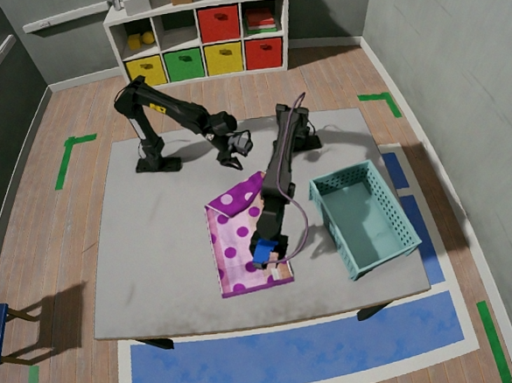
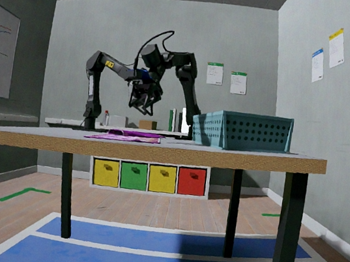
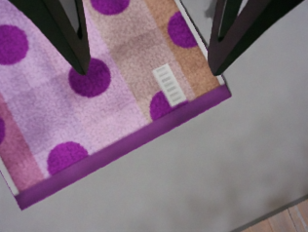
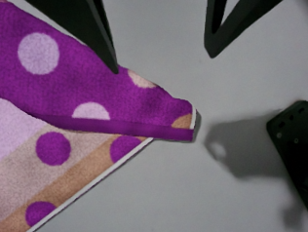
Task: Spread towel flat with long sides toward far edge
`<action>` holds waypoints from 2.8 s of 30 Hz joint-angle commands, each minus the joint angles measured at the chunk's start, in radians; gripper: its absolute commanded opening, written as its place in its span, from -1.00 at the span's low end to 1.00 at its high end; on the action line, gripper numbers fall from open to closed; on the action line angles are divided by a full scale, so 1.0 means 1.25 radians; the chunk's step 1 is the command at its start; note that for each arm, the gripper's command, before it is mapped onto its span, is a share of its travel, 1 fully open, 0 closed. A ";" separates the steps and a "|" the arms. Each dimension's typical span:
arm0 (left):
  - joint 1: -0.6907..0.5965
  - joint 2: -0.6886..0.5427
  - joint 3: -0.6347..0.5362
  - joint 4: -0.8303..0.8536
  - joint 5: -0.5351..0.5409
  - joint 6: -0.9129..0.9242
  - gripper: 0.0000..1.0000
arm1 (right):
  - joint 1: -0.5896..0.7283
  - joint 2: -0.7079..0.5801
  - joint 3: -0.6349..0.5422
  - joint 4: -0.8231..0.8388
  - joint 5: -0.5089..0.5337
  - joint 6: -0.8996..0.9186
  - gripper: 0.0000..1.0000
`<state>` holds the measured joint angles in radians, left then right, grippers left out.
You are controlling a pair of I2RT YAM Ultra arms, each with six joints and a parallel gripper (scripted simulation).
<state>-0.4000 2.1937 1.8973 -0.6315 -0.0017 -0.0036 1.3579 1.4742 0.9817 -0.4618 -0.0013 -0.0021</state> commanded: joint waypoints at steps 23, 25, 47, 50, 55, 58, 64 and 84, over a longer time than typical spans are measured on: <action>-0.038 0.012 0.081 -0.036 0.000 0.002 0.28 | -0.036 -0.120 -0.017 -0.098 -0.001 -0.001 0.28; -0.038 0.012 0.081 -0.036 0.000 0.002 0.28 | -0.036 -0.120 -0.017 -0.098 -0.001 -0.001 0.28; -0.038 0.012 0.081 -0.036 0.000 0.002 0.28 | -0.036 -0.120 -0.017 -0.098 -0.001 -0.001 0.28; -0.038 0.012 0.081 -0.036 0.000 0.002 0.28 | -0.036 -0.120 -0.017 -0.098 -0.001 -0.001 0.28; -0.038 0.012 0.081 -0.036 0.000 0.002 0.28 | -0.036 -0.120 -0.017 -0.098 -0.001 -0.001 0.28; -0.038 0.012 0.081 -0.036 0.000 0.002 0.28 | -0.036 -0.120 -0.017 -0.098 -0.001 -0.001 0.28; -0.013 0.034 0.048 -0.055 -0.028 -0.055 -0.32 | -0.091 -0.087 0.003 -0.077 0.018 0.035 -0.32; 0.065 0.165 0.166 -0.179 -0.098 -0.305 -0.32 | -0.327 0.166 0.174 -0.069 0.113 0.256 -0.32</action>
<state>-0.3027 2.4035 2.0506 -0.8062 -0.1066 -0.3363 0.9863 1.6428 1.1309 -0.5442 0.0956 0.2474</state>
